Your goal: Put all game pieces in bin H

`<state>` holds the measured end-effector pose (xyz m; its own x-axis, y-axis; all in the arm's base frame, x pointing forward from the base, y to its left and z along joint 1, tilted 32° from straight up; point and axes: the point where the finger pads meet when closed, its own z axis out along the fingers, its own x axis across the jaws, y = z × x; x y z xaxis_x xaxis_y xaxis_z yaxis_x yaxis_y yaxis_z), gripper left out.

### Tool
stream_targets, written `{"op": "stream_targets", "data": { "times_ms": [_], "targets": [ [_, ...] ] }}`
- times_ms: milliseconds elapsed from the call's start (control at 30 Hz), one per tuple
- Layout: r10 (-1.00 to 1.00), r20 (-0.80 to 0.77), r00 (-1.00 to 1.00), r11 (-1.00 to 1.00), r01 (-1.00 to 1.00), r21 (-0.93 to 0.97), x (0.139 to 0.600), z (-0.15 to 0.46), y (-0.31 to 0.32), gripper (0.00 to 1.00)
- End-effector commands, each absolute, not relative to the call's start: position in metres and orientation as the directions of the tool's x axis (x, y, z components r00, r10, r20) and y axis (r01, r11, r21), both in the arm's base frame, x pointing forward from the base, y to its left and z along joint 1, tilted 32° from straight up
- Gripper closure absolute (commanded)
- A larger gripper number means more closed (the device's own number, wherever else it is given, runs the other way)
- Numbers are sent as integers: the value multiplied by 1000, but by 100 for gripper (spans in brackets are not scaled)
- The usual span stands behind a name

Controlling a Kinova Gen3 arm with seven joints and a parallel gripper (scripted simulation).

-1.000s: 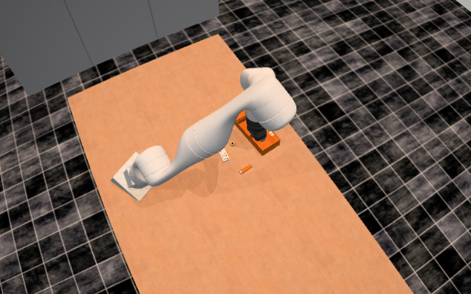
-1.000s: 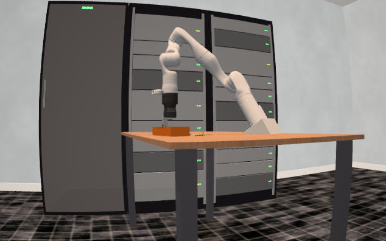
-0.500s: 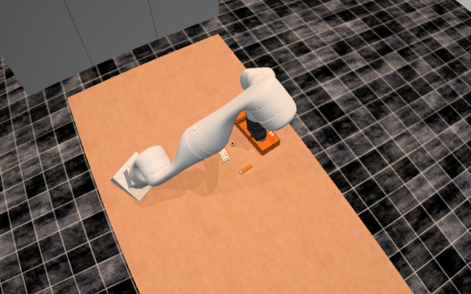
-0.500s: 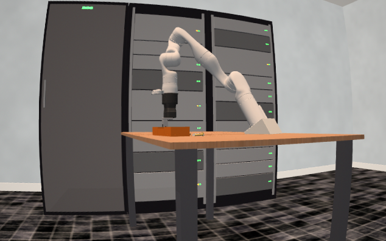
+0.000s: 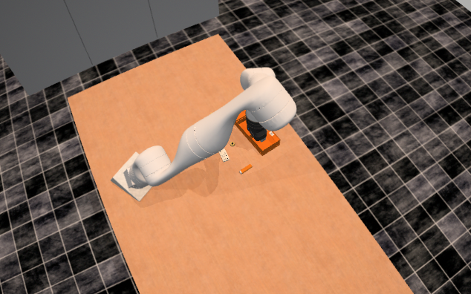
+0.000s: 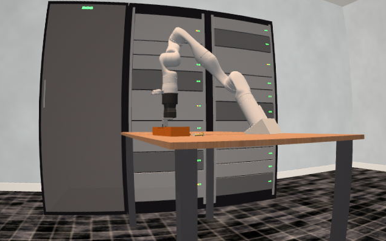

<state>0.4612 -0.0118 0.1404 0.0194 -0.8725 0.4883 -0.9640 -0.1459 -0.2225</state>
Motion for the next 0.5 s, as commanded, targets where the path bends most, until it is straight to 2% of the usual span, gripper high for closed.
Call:
{"op": "stream_targets", "data": {
  "times_ms": [0, 467],
  "targets": [
    [-873, 488, 20, -147, -963, -224, 462, 141, -11, 69],
    [-873, 488, 20, -147, -964, -224, 459, 148, -8, 69]
  ]
}}
